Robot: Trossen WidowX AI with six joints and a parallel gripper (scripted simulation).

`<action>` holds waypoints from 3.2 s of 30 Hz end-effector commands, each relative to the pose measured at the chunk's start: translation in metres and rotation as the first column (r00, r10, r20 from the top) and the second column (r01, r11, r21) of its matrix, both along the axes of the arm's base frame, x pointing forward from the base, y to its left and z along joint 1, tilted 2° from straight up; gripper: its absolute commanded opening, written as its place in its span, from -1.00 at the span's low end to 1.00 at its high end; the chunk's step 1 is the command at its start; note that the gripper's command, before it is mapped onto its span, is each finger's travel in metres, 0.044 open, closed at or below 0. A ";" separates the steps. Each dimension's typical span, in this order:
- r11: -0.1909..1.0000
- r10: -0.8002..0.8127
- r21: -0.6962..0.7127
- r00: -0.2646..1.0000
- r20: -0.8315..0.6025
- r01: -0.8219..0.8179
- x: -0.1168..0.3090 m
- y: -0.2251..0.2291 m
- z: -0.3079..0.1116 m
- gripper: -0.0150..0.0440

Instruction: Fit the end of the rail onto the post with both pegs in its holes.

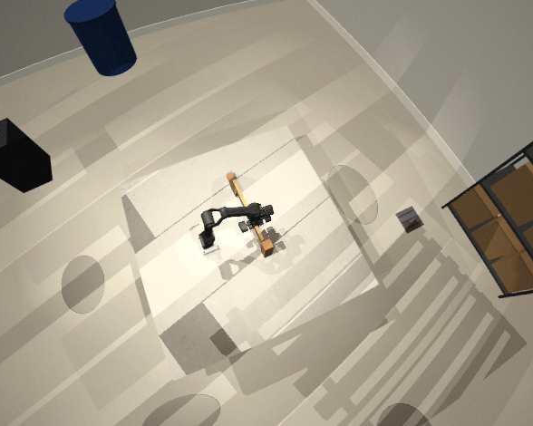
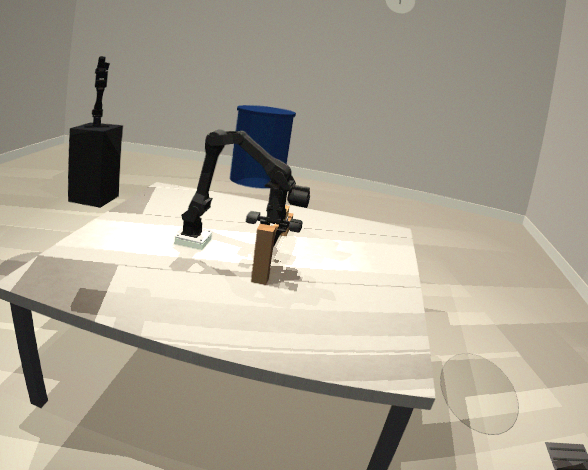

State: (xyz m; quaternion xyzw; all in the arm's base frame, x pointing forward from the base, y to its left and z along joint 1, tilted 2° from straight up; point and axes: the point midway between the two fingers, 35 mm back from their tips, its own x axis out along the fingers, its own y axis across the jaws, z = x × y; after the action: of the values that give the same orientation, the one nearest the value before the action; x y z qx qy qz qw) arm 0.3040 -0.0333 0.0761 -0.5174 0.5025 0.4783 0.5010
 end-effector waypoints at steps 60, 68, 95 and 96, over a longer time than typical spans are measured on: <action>1.000 0.003 -0.001 1.000 0.007 -0.003 0.003 -0.019 0.002 -0.49; 1.000 0.003 -0.001 1.000 0.007 -0.003 0.003 -0.022 0.003 -0.49; 1.000 0.001 -0.001 1.000 0.000 -0.001 0.001 -0.025 0.001 0.58; 1.000 0.001 -0.001 1.000 0.000 -0.001 0.001 -0.025 0.001 0.67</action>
State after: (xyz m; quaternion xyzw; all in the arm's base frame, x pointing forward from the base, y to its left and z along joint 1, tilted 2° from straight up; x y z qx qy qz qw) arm 0.3053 -0.0585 0.0774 -0.5179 0.5023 0.4786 0.5004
